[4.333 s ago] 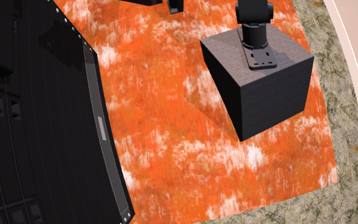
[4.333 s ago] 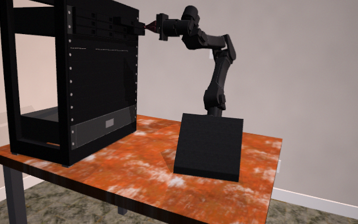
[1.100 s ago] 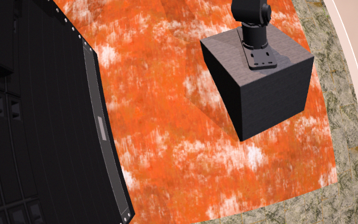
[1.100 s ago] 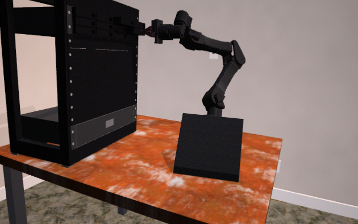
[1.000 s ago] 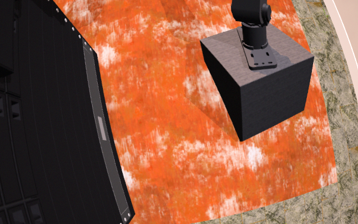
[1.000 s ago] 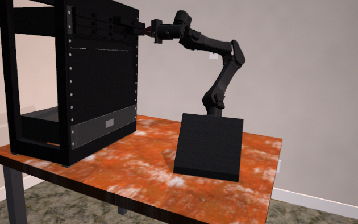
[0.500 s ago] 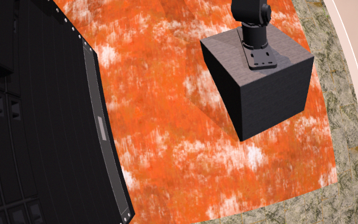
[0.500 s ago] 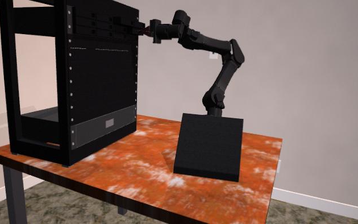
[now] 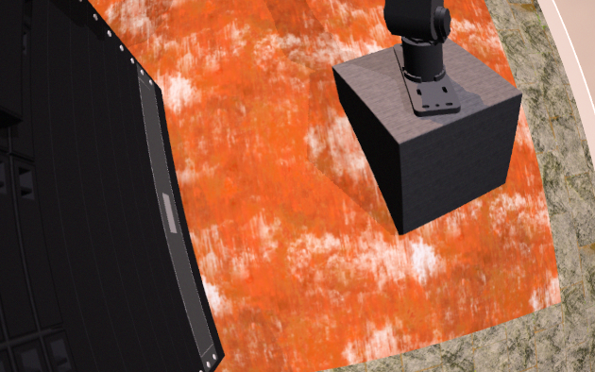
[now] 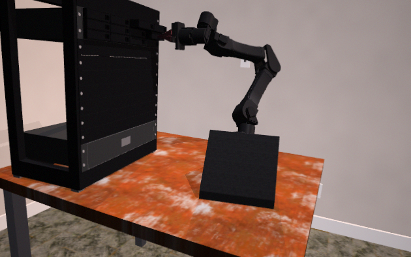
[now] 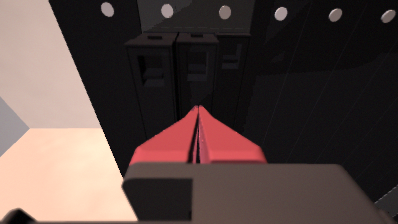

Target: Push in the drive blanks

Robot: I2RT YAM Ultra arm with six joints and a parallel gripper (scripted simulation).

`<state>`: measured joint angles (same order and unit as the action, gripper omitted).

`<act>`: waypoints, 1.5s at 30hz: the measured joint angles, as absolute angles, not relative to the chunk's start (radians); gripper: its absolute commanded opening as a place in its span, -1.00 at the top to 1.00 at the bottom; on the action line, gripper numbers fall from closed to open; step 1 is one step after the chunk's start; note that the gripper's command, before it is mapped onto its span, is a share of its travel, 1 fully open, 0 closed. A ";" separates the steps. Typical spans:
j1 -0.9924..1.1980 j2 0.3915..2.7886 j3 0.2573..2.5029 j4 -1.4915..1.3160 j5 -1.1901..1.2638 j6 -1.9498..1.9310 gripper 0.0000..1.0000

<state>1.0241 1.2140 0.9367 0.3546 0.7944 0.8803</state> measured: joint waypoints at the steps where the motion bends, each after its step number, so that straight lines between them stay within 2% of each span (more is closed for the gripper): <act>1: 1.020 1.220 0.942 0.355 0.793 0.881 1.00; 45: 0.995 1.262 0.978 0.355 0.781 0.883 1.00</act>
